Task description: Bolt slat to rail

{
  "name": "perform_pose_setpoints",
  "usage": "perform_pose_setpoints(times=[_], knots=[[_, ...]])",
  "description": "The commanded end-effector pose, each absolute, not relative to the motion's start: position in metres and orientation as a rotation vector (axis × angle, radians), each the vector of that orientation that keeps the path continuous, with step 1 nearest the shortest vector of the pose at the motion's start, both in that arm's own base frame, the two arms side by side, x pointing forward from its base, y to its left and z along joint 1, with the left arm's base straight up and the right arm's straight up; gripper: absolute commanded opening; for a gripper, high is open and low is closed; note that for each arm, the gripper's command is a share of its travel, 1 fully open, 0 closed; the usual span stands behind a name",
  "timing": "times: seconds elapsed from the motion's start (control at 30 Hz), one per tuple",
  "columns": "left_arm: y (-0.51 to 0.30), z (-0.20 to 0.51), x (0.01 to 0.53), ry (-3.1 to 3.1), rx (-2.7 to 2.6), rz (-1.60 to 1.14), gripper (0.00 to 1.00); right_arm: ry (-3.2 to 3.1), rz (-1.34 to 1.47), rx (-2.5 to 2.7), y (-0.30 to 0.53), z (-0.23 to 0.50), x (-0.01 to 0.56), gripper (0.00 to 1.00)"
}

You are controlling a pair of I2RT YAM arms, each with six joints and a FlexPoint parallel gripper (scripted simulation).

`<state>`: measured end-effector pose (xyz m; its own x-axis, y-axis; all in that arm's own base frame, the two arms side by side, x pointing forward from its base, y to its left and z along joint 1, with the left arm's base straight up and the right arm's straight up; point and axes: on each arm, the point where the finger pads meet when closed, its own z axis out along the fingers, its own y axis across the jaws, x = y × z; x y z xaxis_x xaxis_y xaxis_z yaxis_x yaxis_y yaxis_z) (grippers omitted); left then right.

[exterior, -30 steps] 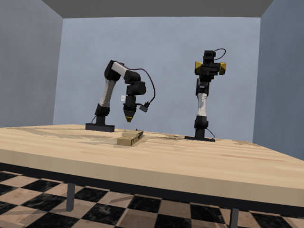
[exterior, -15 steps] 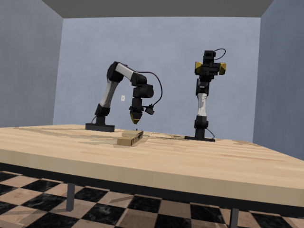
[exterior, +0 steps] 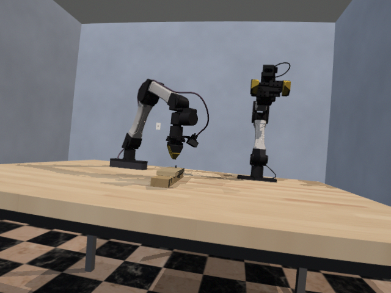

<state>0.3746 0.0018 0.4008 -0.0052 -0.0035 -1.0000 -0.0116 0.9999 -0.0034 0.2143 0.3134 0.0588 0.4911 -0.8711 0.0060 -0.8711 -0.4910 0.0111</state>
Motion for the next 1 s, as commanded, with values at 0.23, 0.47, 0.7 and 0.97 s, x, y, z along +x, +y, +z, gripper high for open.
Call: perform_pose_setpoints(times=[0.23, 0.47, 0.7, 0.97], knots=[[0.0, 0.407, 0.374, 1.558, 0.0, 0.0, 1.0, -1.606, 0.0, 2.706, 0.319, 0.068, 0.214, 0.14], [0.0, 0.407, 0.374, 1.558, 0.0, 0.0, 1.0, -1.6, 0.0, 2.697, 0.32, 0.065, 0.206, 0.14], [0.0, 0.407, 0.374, 1.558, 0.0, 0.0, 1.0, -1.597, 0.0, 2.701, 0.321, 0.066, 0.204, 0.14], [0.0, 0.407, 0.374, 1.558, 0.0, 0.0, 1.0, -1.598, 0.0, 2.713, 0.323, 0.065, 0.207, 0.14]])
